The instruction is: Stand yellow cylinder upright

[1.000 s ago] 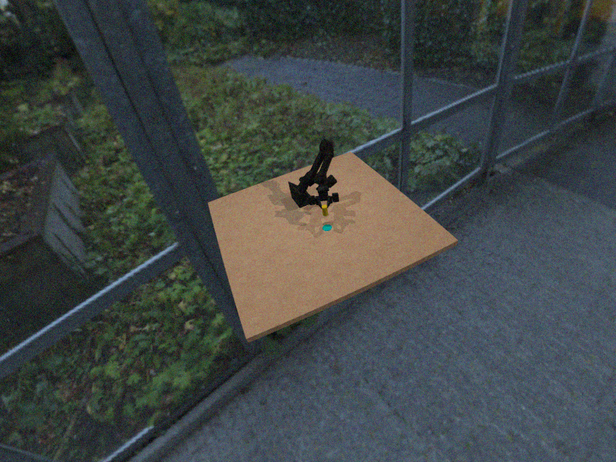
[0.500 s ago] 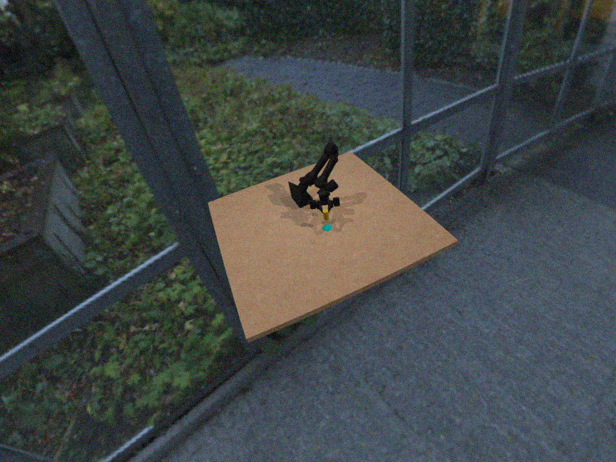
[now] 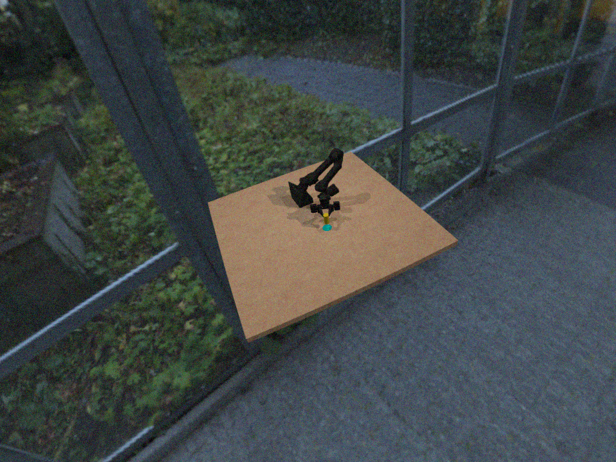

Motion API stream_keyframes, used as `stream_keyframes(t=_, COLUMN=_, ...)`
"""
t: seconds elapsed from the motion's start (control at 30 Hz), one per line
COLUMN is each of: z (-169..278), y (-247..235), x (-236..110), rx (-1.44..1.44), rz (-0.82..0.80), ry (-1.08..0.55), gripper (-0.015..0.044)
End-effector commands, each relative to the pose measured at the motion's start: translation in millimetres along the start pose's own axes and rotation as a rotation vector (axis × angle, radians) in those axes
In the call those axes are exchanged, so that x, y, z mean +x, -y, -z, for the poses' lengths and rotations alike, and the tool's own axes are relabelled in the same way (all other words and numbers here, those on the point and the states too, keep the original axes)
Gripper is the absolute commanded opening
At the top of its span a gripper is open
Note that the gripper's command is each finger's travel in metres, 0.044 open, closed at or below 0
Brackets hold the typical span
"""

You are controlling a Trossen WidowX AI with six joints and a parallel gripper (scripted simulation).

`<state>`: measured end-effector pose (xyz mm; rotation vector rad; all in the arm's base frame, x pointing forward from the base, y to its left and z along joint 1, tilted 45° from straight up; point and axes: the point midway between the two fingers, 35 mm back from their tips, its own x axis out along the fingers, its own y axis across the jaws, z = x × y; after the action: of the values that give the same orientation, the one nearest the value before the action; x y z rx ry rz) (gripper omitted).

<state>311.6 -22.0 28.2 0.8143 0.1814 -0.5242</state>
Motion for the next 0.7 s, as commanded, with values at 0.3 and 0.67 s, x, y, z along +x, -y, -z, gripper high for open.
stream_keyframes(t=0.3, z=23.1, y=3.8, x=-2.3, rx=0.004, rz=-0.001, ry=0.007, gripper=0.0105)
stream_keyframes(t=0.67, z=43.3, y=3.1, x=1.5, rx=-0.003, rz=-0.001, ry=-0.001, gripper=0.0105)
